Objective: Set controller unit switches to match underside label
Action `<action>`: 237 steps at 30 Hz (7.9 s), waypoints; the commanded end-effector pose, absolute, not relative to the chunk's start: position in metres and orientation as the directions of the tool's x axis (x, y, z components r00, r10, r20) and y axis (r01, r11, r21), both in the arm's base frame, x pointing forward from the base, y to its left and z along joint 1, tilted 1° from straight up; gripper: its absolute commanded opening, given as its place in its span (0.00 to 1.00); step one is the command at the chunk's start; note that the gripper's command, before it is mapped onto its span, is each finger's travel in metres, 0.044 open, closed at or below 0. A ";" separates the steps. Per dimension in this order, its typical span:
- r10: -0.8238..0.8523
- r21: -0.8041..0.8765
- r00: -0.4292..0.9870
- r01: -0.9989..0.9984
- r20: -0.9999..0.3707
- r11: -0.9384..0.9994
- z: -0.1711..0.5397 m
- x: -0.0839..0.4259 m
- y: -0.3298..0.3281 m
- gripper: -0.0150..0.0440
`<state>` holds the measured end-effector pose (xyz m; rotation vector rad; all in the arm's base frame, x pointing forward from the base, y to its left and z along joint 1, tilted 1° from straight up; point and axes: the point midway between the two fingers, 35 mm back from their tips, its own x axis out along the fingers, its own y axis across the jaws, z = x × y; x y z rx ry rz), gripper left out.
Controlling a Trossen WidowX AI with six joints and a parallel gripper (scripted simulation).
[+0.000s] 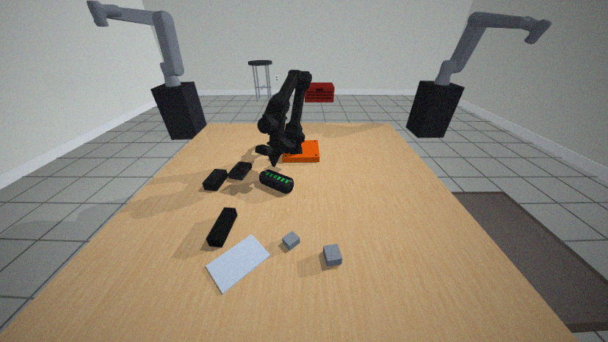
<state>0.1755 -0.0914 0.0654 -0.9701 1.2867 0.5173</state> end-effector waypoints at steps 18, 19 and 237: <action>-0.191 -0.311 0.247 -0.795 -0.950 0.521 0.032 0.174 -0.093 0.25; -0.191 -0.311 0.247 -0.795 -0.950 0.521 0.030 0.174 -0.093 0.25; 0.078 -0.026 0.074 -0.868 -0.994 0.496 0.069 0.231 -0.127 0.82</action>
